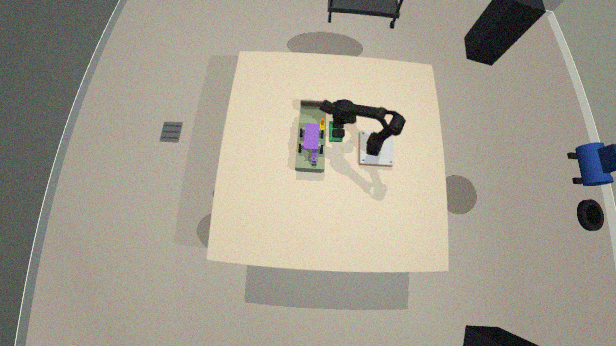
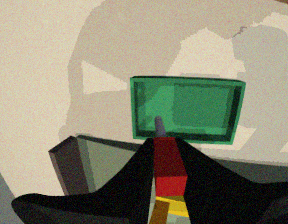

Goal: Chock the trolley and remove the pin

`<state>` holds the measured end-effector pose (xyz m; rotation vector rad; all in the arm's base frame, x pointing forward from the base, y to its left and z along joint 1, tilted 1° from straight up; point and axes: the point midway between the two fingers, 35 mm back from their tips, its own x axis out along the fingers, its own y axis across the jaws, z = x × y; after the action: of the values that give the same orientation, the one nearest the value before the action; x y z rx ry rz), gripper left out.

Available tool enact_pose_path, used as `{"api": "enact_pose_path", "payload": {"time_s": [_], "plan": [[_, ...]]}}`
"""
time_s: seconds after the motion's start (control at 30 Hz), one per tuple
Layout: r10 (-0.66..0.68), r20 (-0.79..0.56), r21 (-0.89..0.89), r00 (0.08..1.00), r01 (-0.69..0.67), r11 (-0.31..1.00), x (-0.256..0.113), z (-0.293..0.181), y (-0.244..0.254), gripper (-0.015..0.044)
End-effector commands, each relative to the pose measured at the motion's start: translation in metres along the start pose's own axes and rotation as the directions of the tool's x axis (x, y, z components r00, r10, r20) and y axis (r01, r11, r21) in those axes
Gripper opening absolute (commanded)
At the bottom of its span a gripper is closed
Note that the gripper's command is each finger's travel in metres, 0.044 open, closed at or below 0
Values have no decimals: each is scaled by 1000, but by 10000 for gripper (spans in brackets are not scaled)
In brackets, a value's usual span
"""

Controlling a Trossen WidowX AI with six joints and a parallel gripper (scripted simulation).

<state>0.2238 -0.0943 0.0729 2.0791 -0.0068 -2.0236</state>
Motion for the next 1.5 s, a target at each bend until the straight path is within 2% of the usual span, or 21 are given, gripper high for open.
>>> {"api": "enact_pose_path", "payload": {"time_s": [0.0,0.23,0.47,0.5,1.47], "plan": [[8,5,-3,1000,-8,1000,12,1,5,0],[9,5,-3,1000,-9,1000,26,3,9,0],[9,5,-3,1000,-9,1000,26,2,6,184],[9,5,-3,1000,-9,1000,26,2,5,190],[7,5,-3,1000,-7,1000,30,1,-16,190]]}}
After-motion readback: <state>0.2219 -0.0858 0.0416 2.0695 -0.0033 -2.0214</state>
